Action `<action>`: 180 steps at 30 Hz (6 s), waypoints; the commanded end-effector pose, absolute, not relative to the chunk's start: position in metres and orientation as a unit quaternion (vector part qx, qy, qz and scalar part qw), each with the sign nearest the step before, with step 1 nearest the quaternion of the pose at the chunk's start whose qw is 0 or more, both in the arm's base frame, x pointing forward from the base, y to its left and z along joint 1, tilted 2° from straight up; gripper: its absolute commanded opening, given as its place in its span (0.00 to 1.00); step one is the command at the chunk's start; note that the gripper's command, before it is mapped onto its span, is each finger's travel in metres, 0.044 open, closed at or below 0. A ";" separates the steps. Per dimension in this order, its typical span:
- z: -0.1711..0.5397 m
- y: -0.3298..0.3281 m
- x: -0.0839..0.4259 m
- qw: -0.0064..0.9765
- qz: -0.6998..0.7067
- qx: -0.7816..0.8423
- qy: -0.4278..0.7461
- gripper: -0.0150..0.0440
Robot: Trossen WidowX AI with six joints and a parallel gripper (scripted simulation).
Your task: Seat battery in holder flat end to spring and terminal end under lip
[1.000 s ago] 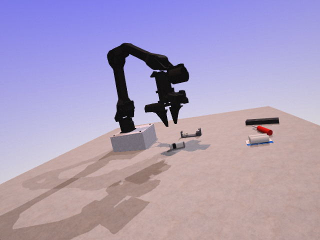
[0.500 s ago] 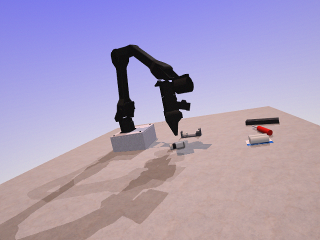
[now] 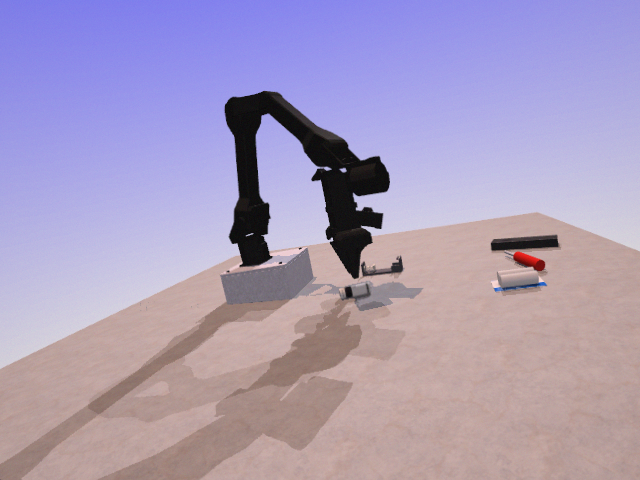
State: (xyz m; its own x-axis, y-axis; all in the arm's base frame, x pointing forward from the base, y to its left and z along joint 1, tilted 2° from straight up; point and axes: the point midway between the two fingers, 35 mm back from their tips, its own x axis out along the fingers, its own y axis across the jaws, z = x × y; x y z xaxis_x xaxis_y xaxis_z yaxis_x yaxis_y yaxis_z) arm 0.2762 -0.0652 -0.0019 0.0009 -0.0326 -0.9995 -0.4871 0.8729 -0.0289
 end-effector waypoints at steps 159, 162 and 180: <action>-0.031 0.100 0.278 0.863 0.042 -0.031 0.503 0.38; -0.031 0.100 0.275 0.863 0.042 -0.030 0.503 0.38; -0.032 0.099 0.267 0.859 0.045 -0.028 0.509 0.38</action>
State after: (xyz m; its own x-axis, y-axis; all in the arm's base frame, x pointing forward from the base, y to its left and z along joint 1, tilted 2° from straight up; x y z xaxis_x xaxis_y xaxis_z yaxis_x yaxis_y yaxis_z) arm 0.2741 0.1006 -0.0275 0.4989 0.0505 -0.8652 -0.1060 0.9944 -0.0031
